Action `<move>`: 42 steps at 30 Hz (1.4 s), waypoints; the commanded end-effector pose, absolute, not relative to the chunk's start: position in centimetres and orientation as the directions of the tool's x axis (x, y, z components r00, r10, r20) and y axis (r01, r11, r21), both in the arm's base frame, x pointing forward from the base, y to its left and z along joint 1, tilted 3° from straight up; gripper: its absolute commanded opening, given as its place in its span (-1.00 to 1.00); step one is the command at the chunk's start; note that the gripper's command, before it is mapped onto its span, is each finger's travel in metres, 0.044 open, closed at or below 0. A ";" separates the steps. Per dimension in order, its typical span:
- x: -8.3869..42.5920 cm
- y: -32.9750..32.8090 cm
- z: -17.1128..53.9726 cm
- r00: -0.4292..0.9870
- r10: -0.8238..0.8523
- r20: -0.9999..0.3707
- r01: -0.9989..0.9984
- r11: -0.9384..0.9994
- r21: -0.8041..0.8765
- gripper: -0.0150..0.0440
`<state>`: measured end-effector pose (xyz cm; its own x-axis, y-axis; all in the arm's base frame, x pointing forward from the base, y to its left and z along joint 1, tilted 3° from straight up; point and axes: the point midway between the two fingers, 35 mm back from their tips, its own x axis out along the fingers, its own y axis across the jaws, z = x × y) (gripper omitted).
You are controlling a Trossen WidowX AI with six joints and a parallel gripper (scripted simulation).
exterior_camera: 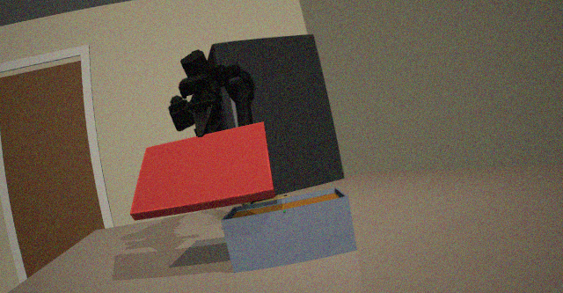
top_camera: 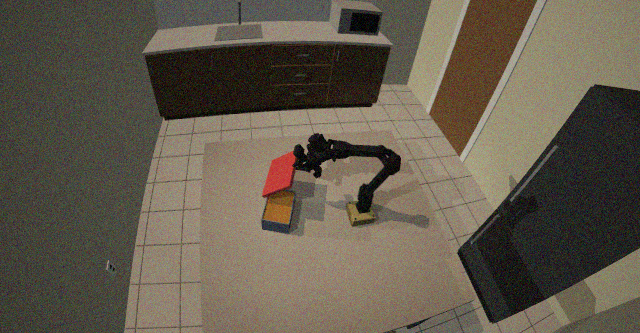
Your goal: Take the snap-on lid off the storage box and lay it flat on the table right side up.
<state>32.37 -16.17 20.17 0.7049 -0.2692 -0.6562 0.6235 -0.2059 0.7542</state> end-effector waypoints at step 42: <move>28.3 -24.2 20.7 0.707 -0.274 -0.652 0.624 -0.192 0.758 -0.49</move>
<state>28.42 -23.52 19.93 0.6957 -0.2690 -0.6661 0.6333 -0.2079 0.7454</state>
